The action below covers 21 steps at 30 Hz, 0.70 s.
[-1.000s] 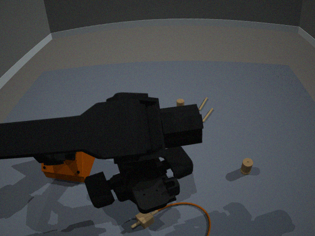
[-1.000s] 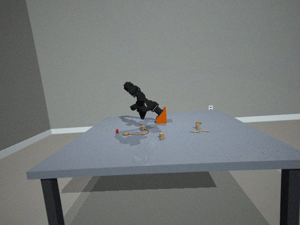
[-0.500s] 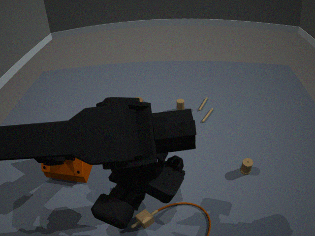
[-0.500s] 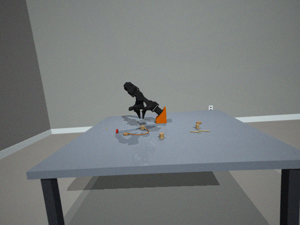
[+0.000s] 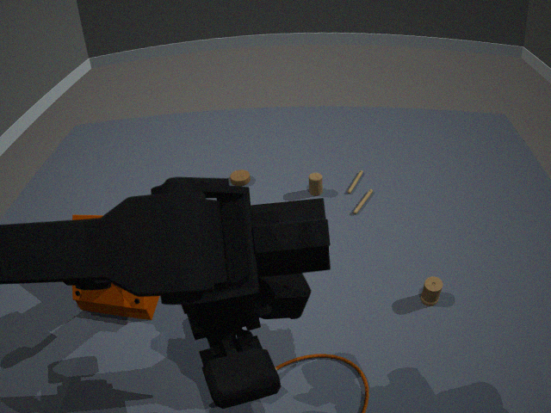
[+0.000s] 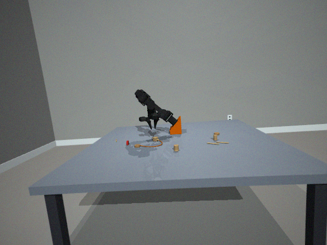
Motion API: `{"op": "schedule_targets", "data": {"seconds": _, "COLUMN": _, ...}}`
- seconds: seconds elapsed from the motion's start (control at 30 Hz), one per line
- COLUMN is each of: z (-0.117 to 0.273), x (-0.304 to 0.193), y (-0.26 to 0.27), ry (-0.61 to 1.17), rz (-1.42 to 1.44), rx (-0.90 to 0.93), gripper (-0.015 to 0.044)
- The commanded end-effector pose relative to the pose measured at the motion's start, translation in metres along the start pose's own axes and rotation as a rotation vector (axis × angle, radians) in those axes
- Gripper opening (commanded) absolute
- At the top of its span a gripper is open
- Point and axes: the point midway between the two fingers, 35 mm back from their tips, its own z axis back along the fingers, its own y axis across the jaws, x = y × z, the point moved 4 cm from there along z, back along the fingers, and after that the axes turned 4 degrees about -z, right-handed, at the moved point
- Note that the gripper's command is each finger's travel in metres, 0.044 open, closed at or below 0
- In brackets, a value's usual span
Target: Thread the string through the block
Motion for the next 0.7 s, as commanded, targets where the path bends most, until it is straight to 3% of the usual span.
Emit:
{"op": "schedule_targets", "data": {"seconds": 0.0, "z": 0.001, "x": -0.009, "y": -0.004, "ry": 0.003, "rz": 0.384, "rx": -0.013, "gripper": 0.0124}}
{"op": "schedule_targets", "data": {"seconds": 0.67, "z": -0.009, "x": -0.007, "y": -0.004, "ry": 0.001, "rz": 0.384, "rx": -0.01, "gripper": 0.0124}}
